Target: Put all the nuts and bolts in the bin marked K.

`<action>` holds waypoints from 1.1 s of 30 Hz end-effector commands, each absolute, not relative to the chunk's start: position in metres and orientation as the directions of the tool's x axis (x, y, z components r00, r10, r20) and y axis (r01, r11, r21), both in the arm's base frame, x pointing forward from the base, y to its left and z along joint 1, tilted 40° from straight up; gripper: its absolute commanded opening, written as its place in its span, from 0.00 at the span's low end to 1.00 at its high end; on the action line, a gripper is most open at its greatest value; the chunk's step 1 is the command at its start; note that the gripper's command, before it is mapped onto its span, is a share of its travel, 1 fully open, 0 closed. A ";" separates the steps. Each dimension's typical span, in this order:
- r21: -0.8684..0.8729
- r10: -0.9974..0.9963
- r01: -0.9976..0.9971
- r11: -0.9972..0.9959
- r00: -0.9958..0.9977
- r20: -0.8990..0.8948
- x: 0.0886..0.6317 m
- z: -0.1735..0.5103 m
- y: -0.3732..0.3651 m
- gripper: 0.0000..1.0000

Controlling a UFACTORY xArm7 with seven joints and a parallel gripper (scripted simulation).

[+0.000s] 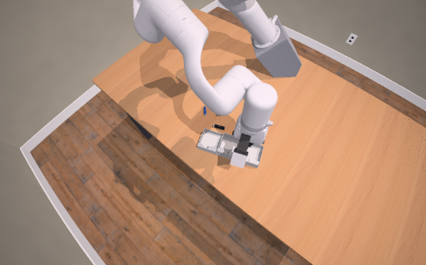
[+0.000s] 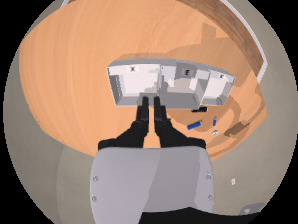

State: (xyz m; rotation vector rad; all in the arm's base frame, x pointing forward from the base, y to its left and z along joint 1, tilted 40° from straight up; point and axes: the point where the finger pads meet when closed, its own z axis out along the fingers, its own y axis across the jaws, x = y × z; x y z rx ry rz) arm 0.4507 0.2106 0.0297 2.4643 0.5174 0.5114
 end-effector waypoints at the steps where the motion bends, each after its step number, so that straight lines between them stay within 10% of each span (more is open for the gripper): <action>1: 0.593 0.464 0.247 -0.766 0.851 0.245 0.448 0.017 0.232 0.07; 33: 0.593 0.464 0.247 -0.766 0.851 0.245 0.474 -0.031 0.209 0.07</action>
